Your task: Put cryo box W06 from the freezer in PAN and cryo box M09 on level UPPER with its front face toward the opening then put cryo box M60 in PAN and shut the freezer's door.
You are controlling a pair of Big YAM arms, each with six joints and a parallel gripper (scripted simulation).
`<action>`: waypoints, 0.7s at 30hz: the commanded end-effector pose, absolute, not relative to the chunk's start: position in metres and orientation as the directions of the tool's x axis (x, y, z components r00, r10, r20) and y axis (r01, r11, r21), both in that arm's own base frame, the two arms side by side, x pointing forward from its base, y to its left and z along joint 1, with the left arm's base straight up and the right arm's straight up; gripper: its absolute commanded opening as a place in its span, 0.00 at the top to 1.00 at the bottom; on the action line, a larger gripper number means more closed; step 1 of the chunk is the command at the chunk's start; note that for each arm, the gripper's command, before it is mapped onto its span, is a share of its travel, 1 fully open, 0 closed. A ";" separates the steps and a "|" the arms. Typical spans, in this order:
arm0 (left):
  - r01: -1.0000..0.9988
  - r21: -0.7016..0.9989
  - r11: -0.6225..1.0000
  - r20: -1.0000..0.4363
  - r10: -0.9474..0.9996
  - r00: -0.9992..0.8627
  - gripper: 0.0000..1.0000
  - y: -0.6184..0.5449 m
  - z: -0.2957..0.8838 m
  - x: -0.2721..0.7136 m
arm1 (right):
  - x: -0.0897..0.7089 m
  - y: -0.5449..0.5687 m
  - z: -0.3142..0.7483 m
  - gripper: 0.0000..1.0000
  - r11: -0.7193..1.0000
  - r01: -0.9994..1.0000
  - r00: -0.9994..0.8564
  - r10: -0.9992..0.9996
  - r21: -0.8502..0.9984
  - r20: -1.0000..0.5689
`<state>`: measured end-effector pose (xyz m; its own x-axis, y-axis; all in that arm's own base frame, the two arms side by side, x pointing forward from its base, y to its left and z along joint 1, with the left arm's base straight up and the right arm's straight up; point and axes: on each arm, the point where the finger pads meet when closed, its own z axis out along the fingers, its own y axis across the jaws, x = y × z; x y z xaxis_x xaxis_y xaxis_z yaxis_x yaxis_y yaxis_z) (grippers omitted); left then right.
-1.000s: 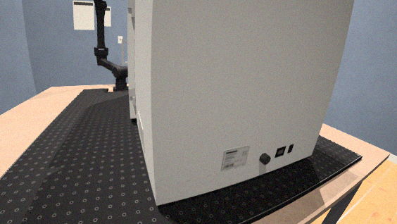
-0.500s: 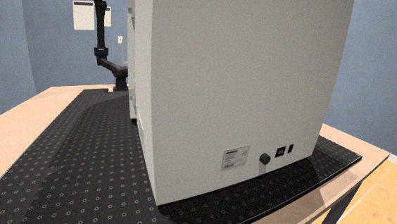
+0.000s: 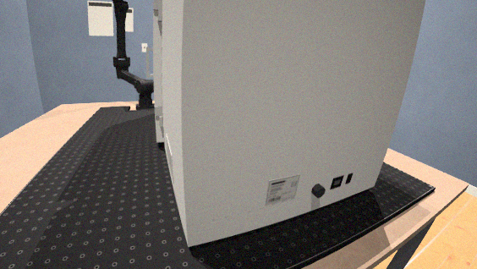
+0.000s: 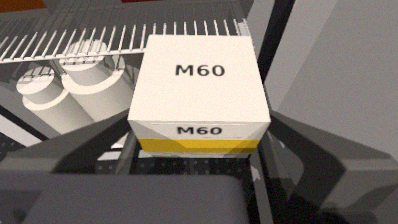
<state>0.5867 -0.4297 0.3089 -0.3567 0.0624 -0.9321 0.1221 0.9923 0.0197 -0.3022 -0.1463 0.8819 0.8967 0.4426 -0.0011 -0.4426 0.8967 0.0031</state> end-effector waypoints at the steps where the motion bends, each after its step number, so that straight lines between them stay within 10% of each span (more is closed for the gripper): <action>1: 0.122 -0.045 0.992 -0.954 -0.006 -0.301 0.23 -0.435 0.345 0.577 | -0.289 -0.139 0.885 1.00 0.901 -0.433 0.901 0.433 0.000 -0.032; 21: 0.093 -0.029 0.995 -0.951 0.001 -0.309 0.23 -0.404 0.343 0.572 | -0.289 -0.139 0.885 1.00 0.901 -0.433 0.901 0.433 0.000 -0.032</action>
